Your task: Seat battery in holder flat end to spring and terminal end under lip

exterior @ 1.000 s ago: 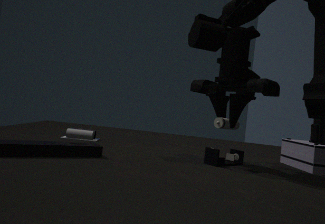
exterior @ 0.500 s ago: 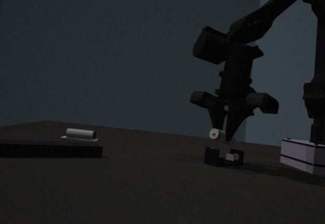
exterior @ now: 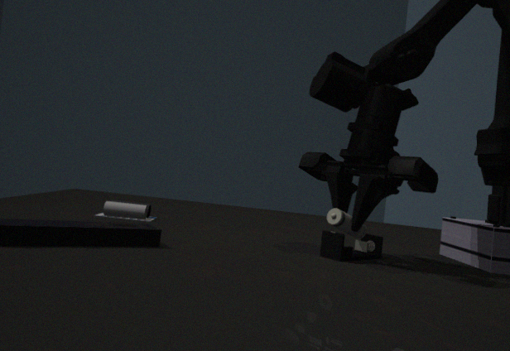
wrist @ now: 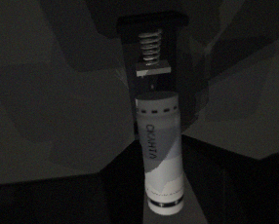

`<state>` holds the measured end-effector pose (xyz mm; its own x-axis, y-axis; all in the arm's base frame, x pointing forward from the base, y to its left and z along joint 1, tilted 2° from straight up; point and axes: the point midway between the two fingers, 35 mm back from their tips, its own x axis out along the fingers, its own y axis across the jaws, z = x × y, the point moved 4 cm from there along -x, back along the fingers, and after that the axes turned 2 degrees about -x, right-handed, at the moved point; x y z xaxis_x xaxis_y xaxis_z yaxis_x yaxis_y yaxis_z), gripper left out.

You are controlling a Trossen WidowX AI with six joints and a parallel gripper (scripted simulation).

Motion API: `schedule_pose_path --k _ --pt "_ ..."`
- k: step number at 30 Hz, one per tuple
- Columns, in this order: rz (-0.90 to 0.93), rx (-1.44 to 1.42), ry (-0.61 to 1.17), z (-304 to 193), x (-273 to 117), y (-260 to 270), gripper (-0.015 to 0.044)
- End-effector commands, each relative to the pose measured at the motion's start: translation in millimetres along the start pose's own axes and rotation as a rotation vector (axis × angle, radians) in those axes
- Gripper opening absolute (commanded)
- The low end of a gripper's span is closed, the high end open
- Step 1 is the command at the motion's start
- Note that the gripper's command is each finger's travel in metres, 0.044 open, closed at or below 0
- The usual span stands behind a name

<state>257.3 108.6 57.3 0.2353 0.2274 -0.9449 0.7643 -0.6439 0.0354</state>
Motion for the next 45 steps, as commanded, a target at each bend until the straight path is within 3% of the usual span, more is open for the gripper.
schedule_pose_path --k 1,29,45 --pt "-0.004 0.0 0.028 3.4 2.1 -0.3 0.0074" --pt "0.001 -0.004 0.222 22.8 12.3 -1.1 0.0074" --pt "0.006 -0.004 0.227 37.4 11.3 -2.0 0.0074"
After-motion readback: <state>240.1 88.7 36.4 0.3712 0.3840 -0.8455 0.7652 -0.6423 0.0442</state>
